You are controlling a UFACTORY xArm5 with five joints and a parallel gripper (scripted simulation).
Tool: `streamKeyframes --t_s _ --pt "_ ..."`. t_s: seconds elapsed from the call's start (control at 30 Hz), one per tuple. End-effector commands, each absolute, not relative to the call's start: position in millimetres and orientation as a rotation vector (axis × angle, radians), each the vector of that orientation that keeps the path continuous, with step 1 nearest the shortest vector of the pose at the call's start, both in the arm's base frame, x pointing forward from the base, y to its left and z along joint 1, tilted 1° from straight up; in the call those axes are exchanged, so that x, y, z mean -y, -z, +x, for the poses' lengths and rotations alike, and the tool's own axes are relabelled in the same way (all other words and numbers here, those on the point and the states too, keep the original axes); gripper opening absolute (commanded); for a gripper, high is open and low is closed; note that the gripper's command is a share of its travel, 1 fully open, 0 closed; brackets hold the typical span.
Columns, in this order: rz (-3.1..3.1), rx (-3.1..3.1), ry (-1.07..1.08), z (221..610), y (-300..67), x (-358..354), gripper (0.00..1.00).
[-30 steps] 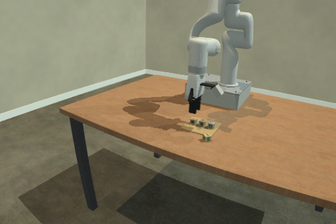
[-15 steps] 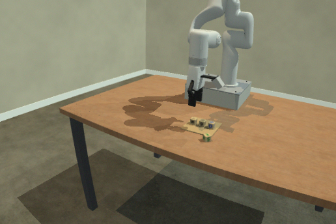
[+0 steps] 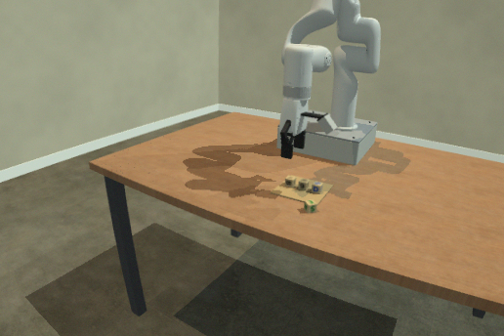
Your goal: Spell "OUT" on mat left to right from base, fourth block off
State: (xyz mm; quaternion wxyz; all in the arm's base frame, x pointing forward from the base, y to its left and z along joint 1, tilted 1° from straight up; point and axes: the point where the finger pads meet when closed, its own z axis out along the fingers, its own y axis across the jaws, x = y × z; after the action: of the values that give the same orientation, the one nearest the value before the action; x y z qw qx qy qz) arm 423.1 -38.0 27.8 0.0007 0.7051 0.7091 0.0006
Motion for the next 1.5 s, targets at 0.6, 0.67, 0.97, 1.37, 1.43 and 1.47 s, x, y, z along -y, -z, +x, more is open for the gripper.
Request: streamKeyframes --t_s 0.6,0.67,0.97,1.37,1.43,1.47 --pt "2.212 -2.225 -0.005 424.1 -75.9 38.4 1.00" --pt "2.212 -2.225 -0.005 424.1 -85.8 38.5 1.00" --pt "2.212 -2.225 -0.005 423.9 -108.9 38.8 1.00" --pt "2.212 -2.225 -0.005 423.9 -111.8 38.8 1.00" --pt "2.212 -2.225 -0.005 423.9 -111.8 38.8 1.00" --pt "2.212 -2.225 -0.005 423.9 -111.8 38.8 1.00"
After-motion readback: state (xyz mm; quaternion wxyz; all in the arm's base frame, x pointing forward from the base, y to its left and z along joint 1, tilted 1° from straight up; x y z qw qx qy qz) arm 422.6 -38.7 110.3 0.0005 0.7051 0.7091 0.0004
